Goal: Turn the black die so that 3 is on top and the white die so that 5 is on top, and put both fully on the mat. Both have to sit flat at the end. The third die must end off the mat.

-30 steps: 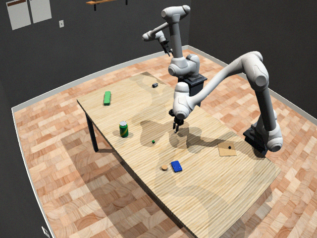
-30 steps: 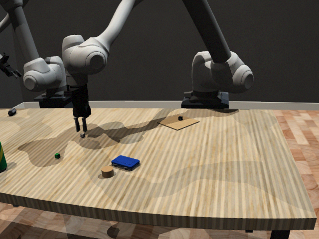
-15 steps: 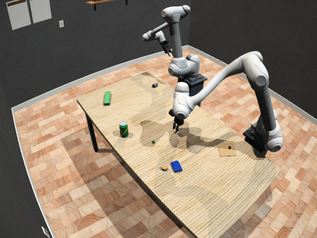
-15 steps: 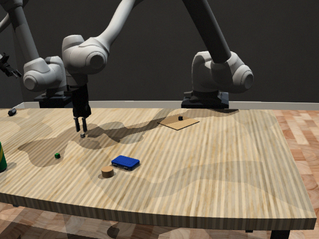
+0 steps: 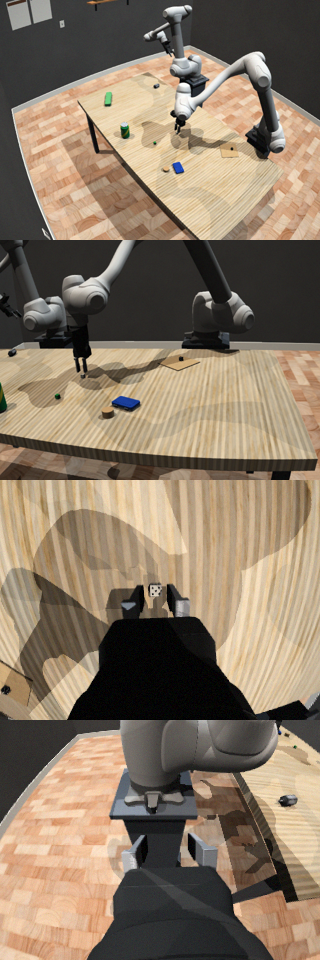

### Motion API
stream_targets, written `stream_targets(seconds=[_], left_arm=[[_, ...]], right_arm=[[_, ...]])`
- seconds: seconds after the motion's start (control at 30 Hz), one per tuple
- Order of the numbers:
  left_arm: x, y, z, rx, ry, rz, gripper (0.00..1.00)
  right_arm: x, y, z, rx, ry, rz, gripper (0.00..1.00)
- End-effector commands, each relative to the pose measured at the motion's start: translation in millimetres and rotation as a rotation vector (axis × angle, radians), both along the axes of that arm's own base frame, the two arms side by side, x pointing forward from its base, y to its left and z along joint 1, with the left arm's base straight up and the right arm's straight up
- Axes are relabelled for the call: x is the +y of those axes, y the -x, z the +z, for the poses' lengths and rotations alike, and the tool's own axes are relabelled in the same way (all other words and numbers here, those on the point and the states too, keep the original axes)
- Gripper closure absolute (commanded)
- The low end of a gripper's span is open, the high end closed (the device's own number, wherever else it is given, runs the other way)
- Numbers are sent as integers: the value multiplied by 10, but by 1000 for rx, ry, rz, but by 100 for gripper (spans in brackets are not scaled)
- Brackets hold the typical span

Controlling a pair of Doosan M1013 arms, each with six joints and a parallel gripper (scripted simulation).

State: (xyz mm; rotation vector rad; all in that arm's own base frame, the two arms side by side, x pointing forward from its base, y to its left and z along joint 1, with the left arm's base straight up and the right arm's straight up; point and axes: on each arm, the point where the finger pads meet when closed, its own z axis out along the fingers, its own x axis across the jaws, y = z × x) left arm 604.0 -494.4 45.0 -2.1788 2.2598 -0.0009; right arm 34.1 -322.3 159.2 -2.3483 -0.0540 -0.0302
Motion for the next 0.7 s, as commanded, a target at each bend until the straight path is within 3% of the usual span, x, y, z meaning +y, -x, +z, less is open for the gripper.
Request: stream_targets(seconds=[0.0, 0.67], left_arm=[[-11, 14, -35, 2, 1, -2, 36], [-18, 19, -35, 2, 1, -2, 36]], right_arm=[[-9, 24, -4, 0, 7, 3, 0], [-9, 24, -4, 0, 7, 3, 0]])
